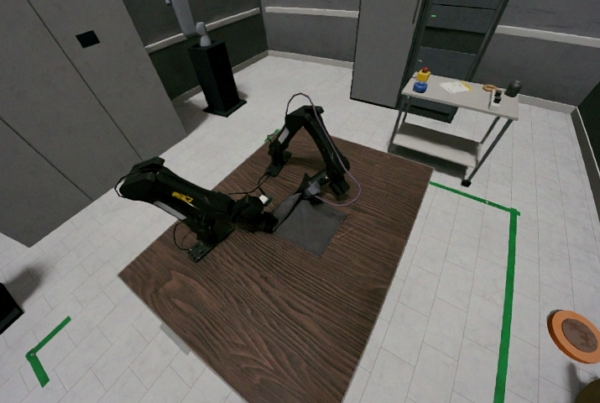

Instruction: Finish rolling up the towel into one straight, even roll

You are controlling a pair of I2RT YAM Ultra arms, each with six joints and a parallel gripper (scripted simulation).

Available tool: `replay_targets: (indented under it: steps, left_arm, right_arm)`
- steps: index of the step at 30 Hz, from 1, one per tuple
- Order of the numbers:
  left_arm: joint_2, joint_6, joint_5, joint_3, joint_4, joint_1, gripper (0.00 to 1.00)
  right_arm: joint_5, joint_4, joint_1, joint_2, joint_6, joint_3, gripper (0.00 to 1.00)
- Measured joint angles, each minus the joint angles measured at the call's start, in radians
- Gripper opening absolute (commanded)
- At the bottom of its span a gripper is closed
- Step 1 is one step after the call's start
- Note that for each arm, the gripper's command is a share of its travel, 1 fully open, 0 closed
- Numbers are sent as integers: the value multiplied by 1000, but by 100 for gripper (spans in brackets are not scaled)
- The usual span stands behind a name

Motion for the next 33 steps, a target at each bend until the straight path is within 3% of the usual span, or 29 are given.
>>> replay_targets:
  steps: [13, 26, 28, 30, 33]
  left_arm:
    - [0, 0, 0, 0, 0, 0, 21]
    - [0, 2, -7, 0, -37, 0, 77]
    - [0, 3, -3, 0, -51, 0, 77]
    - [0, 3, -1, 0, -56, 0, 85]
    - [0, 5, 2, 2, -72, 1, 85]
  right_arm:
    - [0, 5, 0, 0, 0, 0, 27]
    - [0, 8, 0, 0, 0, 0, 27]
    - [0, 8, 0, 0, 0, 0, 27]
    - [0, 8, 0, 0, 0, 0, 27]
    - [0, 8, 0, 0, 0, 0, 27]
